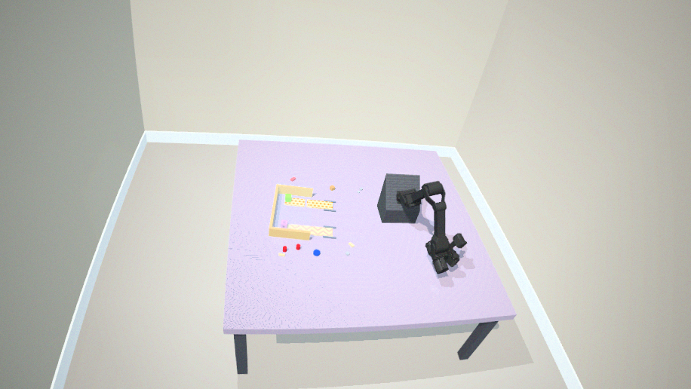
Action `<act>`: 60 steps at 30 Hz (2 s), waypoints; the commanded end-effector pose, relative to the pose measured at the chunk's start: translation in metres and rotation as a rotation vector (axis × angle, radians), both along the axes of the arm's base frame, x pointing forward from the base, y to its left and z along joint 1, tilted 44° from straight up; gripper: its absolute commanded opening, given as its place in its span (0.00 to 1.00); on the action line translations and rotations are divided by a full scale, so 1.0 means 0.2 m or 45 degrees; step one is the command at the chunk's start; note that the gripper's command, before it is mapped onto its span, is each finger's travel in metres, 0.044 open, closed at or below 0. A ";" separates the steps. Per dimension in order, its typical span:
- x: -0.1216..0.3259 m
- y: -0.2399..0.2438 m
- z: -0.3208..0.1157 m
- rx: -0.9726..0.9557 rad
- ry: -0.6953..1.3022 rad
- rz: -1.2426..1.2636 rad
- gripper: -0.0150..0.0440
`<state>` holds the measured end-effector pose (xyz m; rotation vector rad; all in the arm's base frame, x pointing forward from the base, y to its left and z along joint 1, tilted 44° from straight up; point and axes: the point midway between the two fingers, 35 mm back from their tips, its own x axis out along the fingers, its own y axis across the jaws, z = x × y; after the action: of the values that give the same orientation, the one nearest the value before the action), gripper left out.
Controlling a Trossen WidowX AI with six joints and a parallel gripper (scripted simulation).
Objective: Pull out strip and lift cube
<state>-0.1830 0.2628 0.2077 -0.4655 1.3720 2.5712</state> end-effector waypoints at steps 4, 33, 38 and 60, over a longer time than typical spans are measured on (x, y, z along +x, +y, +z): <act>0.47 0.28 0.04 0.134 -0.062 -0.481 0.93; 2.41 -0.57 -0.42 0.011 -0.153 -2.440 0.93; 2.52 -0.96 -0.53 0.007 -0.169 -2.773 0.93; 2.43 -1.67 -0.70 -0.006 -0.210 -3.402 0.93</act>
<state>0.3034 -0.0706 0.0688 0.7463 0.5293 0.2041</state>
